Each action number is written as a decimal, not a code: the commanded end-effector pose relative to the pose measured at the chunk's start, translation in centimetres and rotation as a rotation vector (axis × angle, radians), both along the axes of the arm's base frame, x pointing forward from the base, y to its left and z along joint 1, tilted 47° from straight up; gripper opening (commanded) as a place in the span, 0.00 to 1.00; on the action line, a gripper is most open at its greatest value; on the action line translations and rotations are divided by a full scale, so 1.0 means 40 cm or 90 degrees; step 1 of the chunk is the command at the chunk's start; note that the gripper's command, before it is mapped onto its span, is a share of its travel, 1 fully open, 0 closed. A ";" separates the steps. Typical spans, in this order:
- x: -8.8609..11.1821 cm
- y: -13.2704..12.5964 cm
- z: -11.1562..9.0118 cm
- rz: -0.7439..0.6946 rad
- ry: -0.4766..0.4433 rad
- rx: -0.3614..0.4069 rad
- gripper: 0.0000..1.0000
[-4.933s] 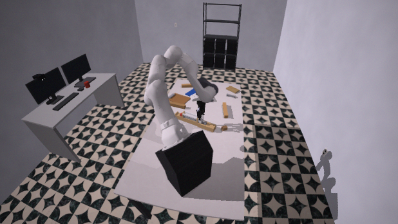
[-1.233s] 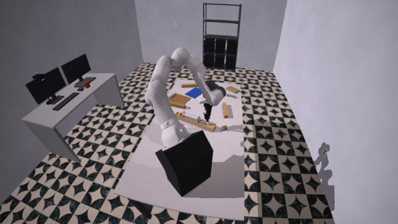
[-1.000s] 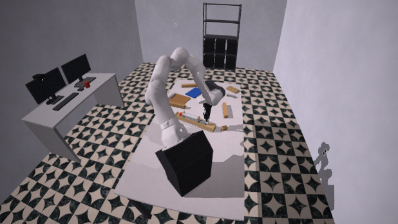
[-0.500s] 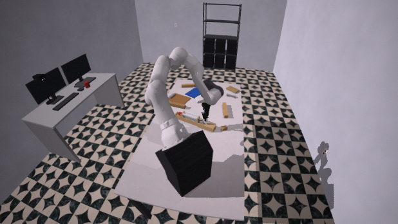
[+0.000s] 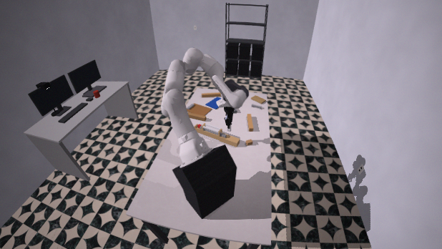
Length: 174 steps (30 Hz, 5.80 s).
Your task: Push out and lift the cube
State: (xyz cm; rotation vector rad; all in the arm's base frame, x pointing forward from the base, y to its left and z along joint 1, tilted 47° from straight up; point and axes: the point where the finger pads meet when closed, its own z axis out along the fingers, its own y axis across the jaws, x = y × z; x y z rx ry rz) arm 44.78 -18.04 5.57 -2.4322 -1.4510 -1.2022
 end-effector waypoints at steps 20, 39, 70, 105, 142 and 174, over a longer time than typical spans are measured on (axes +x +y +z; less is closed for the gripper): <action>-0.022 0.015 0.023 -0.004 0.010 0.028 0.00; 0.008 0.033 0.075 -0.007 0.005 0.028 0.00; 0.161 0.489 0.487 -0.003 0.010 0.027 0.25; 0.226 0.538 0.412 -0.003 0.010 0.027 0.25; 0.262 0.565 0.370 -0.003 0.010 0.027 0.25; 0.262 0.565 0.370 -0.003 0.010 0.027 0.00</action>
